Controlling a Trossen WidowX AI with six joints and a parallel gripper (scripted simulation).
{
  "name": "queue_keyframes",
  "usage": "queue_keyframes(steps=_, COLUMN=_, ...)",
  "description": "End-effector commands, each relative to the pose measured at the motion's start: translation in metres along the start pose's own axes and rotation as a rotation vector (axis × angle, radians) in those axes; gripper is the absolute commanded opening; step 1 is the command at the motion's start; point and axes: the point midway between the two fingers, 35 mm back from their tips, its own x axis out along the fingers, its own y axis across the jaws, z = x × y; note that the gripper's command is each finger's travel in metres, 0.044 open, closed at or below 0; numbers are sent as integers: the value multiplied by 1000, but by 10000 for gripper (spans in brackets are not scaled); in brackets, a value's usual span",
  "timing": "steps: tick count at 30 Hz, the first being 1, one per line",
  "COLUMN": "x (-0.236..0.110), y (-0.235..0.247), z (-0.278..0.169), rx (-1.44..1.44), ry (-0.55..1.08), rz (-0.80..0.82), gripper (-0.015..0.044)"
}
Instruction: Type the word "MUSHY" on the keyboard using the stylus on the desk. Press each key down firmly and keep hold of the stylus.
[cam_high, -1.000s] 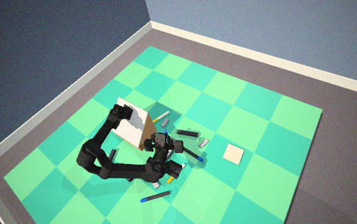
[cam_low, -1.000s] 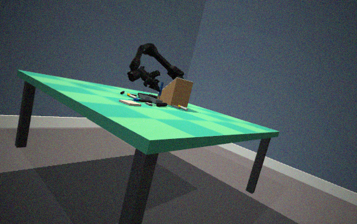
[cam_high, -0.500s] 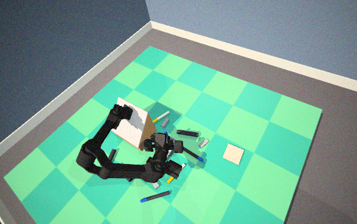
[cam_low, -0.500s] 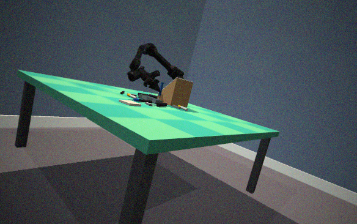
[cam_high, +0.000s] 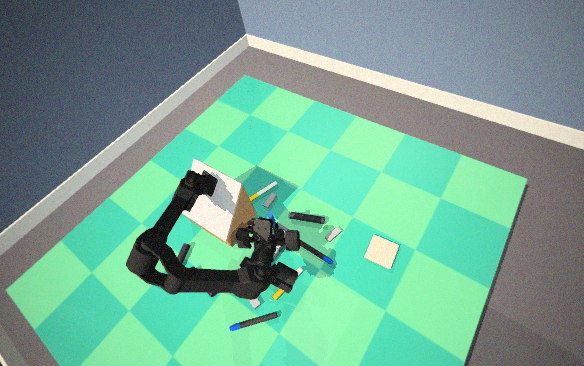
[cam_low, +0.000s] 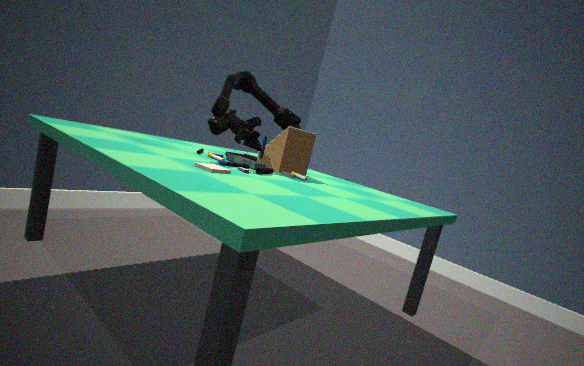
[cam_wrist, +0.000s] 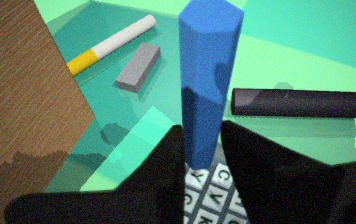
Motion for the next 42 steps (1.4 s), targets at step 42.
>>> queue_keyframes(steps=42, x=-15, y=-1, z=23, rx=-14, ry=9, rz=-5, gripper=81)
